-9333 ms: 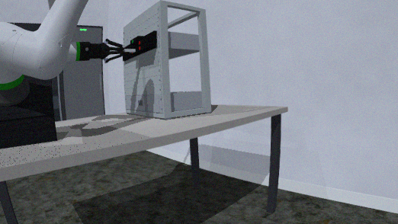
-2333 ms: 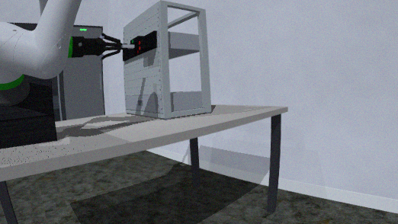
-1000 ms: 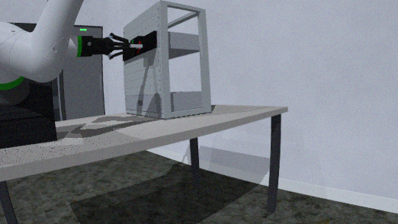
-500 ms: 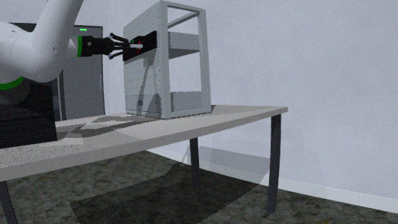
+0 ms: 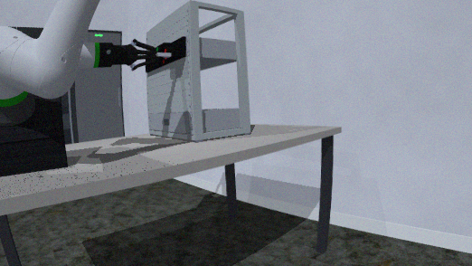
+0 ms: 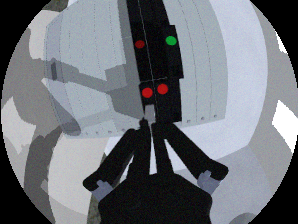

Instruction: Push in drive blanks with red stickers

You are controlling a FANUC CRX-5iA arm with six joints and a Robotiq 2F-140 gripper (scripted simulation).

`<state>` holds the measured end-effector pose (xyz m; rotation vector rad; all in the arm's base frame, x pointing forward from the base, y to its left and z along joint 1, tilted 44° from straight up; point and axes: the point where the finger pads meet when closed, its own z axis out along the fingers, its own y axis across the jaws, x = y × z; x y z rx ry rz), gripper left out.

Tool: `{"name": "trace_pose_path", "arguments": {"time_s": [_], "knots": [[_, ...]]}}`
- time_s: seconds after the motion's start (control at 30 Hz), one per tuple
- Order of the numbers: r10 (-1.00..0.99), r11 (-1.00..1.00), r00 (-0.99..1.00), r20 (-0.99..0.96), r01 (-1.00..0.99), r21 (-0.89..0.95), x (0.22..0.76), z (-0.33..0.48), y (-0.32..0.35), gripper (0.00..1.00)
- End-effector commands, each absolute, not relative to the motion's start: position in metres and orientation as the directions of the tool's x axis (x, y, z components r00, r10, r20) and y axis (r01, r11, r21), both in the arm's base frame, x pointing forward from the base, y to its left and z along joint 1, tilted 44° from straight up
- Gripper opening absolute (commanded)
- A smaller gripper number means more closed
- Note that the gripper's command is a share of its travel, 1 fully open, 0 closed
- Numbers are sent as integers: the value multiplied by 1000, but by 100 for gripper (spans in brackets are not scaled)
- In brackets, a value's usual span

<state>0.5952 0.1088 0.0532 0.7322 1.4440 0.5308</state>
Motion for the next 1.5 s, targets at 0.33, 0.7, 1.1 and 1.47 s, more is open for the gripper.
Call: {"name": "trace_pose_path", "arguments": {"time_s": [0.33,0.7,1.1,1.47], "knots": [[721,681,77,-688,104,725,603,53,108,0],[721,681,77,-688,104,725,605,53,108,0],[721,681,77,-688,104,725,615,53,106,0],[721,681,77,-688,104,725,616,53,106,0]]}}
